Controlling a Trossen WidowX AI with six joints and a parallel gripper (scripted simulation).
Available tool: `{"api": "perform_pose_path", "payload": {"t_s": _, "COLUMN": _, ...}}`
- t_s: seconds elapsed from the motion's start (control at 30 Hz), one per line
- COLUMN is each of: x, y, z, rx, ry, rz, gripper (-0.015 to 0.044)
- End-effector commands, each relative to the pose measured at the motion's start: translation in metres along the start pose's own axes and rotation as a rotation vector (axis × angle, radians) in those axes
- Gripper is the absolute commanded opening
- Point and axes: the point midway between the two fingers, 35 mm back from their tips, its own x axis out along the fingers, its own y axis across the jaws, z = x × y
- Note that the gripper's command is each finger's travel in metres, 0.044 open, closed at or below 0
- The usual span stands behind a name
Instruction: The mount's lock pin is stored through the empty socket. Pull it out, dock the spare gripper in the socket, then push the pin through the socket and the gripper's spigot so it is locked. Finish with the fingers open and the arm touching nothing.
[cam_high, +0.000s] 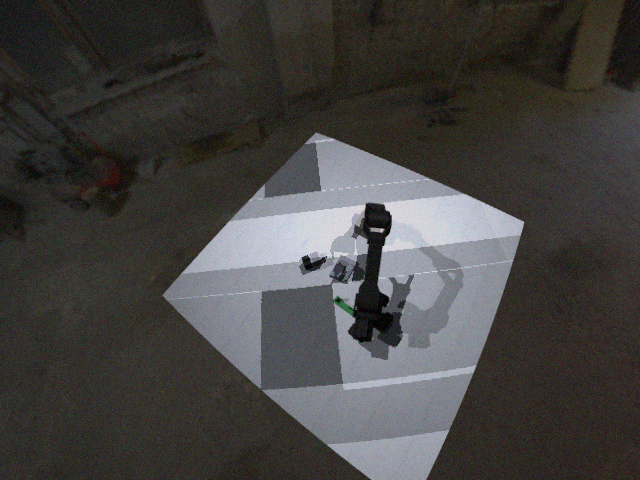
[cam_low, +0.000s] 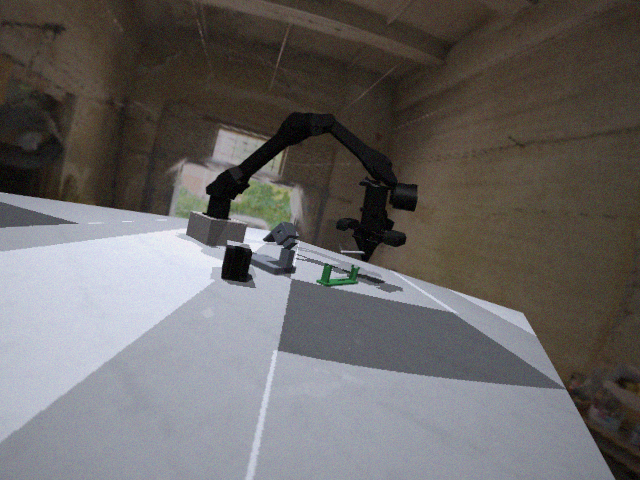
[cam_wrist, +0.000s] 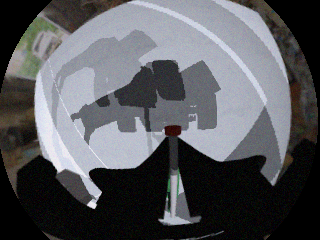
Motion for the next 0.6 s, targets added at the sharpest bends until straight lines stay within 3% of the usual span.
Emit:
{"api": "perform_pose_path", "payload": {"t_s": 0.0, "x": 0.006, "y": 0.0, "z": -0.002, "rx": 0.003, "ry": 0.0, "rz": 0.0, "gripper": 0.0}}
{"api": "perform_pose_path", "payload": {"t_s": 0.57, "x": 0.031, "y": -0.001, "z": -0.008, "rx": 0.002, "ry": -0.002, "rz": -0.005, "gripper": 0.0}}
